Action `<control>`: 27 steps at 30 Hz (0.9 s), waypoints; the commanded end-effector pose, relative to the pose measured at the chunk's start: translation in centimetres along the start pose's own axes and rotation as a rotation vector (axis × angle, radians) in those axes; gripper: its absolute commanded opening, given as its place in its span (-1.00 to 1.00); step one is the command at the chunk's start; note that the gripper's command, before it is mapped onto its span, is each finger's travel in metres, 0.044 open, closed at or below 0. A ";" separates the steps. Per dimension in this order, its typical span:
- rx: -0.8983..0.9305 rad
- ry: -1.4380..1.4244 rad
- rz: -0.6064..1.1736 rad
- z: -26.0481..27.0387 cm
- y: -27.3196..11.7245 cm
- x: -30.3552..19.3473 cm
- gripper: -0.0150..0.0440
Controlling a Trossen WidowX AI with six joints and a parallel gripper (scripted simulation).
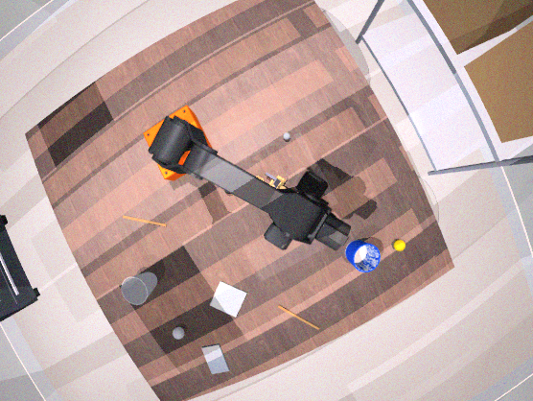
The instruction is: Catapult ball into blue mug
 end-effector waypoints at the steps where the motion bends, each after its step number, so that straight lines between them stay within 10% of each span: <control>1: -0.015 0.068 0.049 -2.0 2.2 -1.6 0.56; 27: -0.031 0.497 0.048 -10.1 10.2 -17.9 0.53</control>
Point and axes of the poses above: the point midway between the two fingers, 35 mm back from their tips, its own y axis out along the fingers, its own z axis across the jaws, x = y × z, the point moved 10 cm from there along -y, back along the fingers, and after that the axes turned 12 degrees about y, right-handed, at the moved point
